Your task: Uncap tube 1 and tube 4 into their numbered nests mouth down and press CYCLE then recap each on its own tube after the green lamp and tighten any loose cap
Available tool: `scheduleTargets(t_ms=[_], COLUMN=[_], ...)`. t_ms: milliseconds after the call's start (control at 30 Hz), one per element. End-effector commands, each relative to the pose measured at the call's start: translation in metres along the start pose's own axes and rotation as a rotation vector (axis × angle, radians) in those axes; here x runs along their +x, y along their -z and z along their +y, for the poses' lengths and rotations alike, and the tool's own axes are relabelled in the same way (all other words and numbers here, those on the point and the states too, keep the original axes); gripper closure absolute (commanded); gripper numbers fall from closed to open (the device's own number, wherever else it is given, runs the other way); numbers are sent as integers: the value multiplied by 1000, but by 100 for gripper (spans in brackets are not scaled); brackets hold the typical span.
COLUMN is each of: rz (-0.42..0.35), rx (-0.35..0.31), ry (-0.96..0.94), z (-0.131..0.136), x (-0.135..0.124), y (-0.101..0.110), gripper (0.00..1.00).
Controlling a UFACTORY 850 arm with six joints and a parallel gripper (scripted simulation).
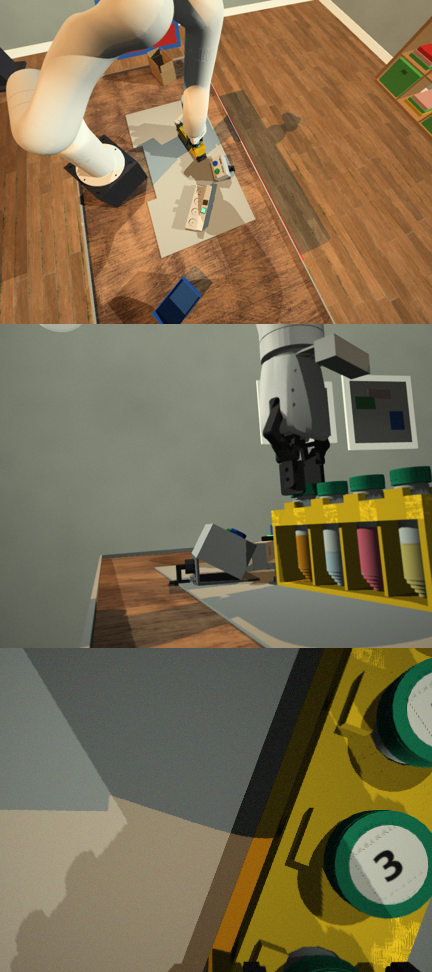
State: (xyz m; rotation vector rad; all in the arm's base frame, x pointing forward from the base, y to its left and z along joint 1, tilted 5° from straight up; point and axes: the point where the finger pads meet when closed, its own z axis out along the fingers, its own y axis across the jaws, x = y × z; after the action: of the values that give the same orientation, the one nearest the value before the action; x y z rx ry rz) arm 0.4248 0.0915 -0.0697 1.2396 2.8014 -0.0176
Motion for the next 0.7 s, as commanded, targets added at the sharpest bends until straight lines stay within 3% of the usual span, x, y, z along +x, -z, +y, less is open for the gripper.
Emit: scheduleTargets(t_ms=[0,33,500,667], rz=[-10,-10,-10,-12], rx=[22,22,22,21], ry=[33,33,33,-133], z=[1,1,1,1], x=[0,0,0,0], y=[0,0,0,0], gripper=[54,100,100,100])
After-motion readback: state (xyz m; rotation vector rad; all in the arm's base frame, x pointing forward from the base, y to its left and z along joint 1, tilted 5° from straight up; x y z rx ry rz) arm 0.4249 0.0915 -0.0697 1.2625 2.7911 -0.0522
